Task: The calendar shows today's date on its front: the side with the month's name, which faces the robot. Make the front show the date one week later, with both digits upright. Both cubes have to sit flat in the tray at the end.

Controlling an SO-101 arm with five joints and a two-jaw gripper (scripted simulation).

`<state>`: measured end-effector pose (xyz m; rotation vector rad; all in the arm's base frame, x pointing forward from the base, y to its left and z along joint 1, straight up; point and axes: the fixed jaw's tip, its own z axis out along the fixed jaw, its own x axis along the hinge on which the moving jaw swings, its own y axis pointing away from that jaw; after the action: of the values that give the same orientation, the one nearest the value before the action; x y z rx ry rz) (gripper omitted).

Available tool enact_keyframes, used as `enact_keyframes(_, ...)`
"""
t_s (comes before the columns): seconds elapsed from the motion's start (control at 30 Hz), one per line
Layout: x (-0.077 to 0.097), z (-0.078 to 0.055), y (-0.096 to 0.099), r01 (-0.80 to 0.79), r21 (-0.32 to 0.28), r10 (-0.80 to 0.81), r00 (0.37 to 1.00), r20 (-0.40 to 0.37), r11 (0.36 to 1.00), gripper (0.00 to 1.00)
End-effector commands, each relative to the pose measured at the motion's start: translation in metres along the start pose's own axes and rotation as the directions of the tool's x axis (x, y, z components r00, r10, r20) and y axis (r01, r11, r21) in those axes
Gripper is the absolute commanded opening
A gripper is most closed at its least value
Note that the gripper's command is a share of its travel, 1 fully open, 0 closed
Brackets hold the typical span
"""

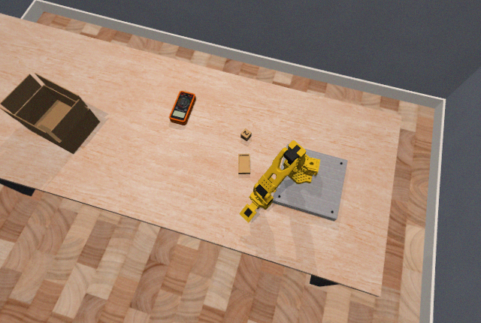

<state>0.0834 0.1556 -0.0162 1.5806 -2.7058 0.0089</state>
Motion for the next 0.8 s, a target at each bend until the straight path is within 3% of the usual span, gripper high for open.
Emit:
enact_keyframes(0.0,0.0042,0.0038,0.0014,-0.003,-0.001,0.003,1.0,-0.02,1.0,0.26)
enact_keyframes(0.33,0.0042,0.0038,0.0014,-0.003,-0.001,0.003,1.0,-0.02,1.0,0.35)
enact_keyframes(0.77,0.0035,0.0006,0.0014,-0.003,-0.001,0.003,1.0,-0.02,1.0,0.36)
